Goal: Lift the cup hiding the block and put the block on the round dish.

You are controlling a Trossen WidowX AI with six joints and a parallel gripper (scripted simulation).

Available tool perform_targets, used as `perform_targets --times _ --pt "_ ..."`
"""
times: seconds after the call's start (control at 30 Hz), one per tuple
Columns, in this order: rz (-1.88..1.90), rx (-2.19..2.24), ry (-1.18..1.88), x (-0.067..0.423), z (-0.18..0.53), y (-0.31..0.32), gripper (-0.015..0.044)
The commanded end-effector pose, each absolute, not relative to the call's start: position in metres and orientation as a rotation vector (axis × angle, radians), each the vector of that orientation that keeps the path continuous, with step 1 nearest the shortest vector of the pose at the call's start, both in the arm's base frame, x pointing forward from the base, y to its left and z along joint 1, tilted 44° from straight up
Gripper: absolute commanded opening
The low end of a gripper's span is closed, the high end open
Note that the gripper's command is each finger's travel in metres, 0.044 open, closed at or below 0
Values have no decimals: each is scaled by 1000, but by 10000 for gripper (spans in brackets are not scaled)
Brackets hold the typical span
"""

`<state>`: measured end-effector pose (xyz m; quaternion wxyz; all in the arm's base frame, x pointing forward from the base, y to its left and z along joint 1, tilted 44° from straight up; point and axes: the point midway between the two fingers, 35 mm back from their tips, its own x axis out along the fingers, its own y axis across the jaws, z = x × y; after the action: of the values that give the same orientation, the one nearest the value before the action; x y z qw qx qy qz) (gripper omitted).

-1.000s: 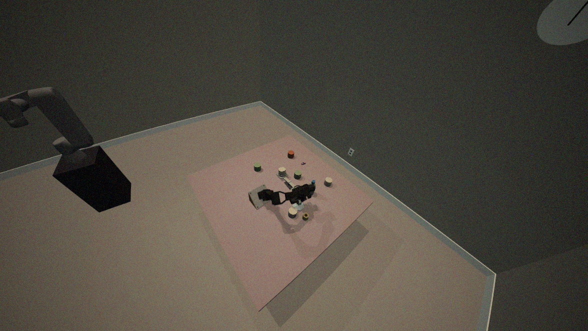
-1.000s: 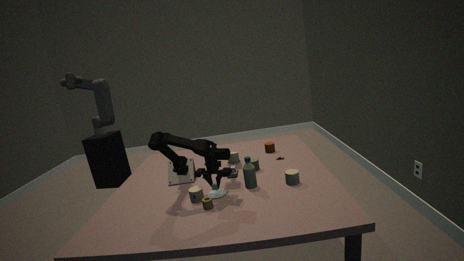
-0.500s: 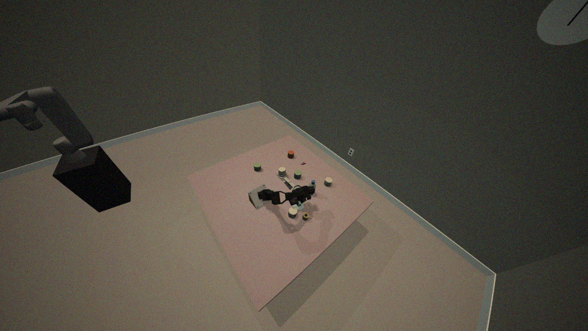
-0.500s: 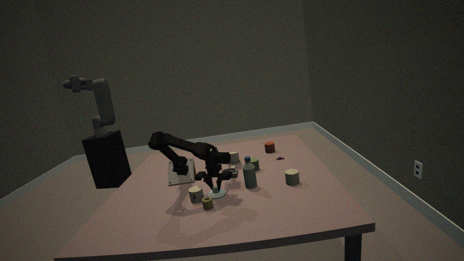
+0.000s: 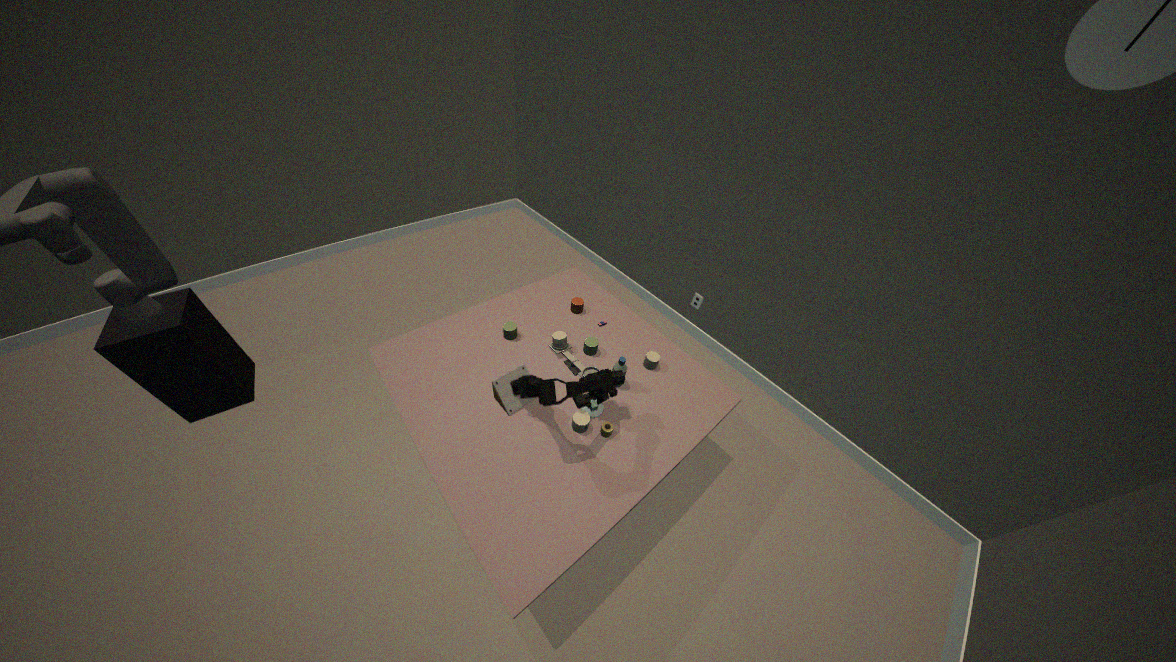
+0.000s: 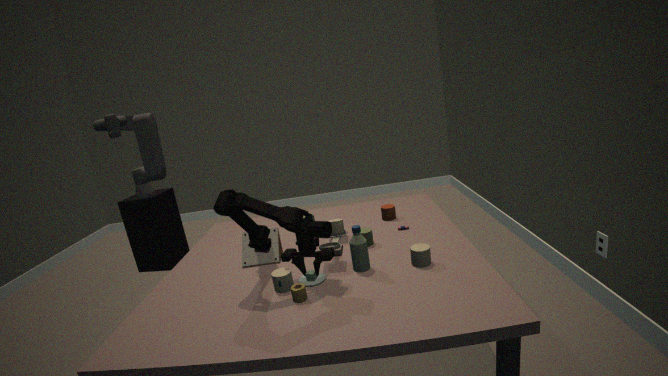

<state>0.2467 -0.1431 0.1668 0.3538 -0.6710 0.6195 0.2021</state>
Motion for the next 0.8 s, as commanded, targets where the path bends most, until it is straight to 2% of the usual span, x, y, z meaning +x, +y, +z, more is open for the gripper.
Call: perform_targets --times 0.0,0.17,0.3,0.77 --pt "519 -1734 1603 247 167 -143 315" --pt "523 -1732 1602 246 173 -136 440" --pt "533 -1732 1602 238 204 -105 440" --pt "534 -1739 1594 232 231 -80 440"
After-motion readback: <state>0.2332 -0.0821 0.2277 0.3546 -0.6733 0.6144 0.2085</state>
